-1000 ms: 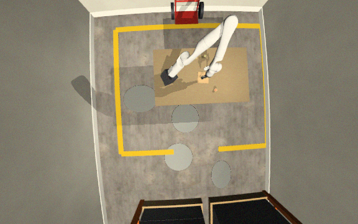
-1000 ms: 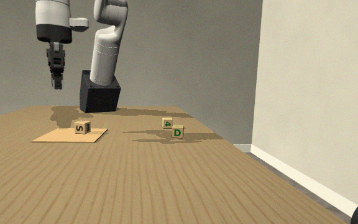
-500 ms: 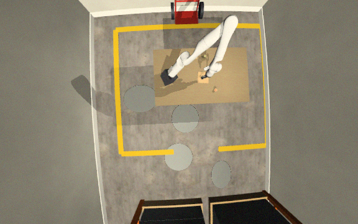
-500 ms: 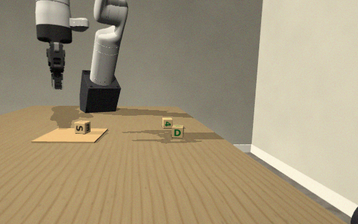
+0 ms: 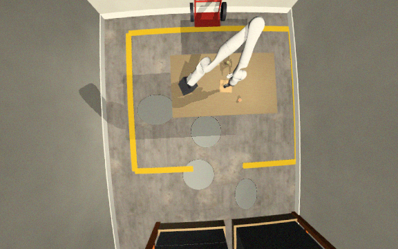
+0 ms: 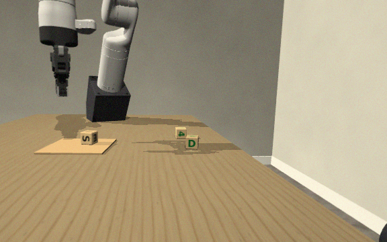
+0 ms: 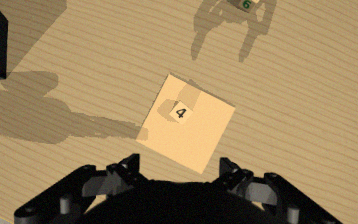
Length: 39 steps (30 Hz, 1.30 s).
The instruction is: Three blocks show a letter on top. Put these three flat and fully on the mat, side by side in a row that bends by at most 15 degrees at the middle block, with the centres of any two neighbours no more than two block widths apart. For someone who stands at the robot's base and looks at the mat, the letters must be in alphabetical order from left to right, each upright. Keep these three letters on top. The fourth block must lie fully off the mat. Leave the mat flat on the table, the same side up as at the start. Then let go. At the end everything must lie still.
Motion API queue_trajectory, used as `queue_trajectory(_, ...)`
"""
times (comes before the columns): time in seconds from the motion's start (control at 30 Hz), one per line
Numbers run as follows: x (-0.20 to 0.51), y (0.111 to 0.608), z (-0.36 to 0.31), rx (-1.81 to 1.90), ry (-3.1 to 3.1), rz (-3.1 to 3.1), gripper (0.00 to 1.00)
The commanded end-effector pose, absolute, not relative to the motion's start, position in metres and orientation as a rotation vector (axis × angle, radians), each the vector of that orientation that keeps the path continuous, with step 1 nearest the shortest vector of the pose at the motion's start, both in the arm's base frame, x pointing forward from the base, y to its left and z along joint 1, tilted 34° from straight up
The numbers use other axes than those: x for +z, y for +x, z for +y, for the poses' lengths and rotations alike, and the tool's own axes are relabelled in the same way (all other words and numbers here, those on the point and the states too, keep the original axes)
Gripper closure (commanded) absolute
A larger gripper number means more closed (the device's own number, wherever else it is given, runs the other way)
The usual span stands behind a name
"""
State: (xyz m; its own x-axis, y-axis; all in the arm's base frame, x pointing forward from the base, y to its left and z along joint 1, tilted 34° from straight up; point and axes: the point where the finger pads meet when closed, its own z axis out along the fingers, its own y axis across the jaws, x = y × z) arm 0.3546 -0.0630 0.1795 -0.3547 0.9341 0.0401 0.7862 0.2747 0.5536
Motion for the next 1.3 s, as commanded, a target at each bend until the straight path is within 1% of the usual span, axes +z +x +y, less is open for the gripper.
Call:
queue_trajectory(0.0, 0.180, 0.355, -0.063, 0.717, 1.576, 2.254, 0.00)
queue_trajectory(0.2, 0.182, 0.360, -0.066, 0.726, 1.573, 2.251, 0.00)
queue_trajectory(0.4, 0.197, 0.396, -0.085, 0.776, 1.556, 2.235, 0.00)
queue_trajectory(0.67, 0.220, 0.465, -0.151, 0.819, 1.537, 2.224, 0.00)
queue_trajectory(0.73, 0.220, 0.465, -0.151, 0.819, 1.537, 2.224, 0.00)
queue_trajectory(0.9, 0.223, 0.495, -0.202, 0.785, 1.549, 2.236, 0.00)
queue_trajectory(1.07, 0.222, 0.508, -0.237, 0.737, 1.568, 2.249, 0.00)
queue_trajectory(1.27, 0.220, 0.512, -0.249, 0.717, 1.576, 2.254, 0.00)
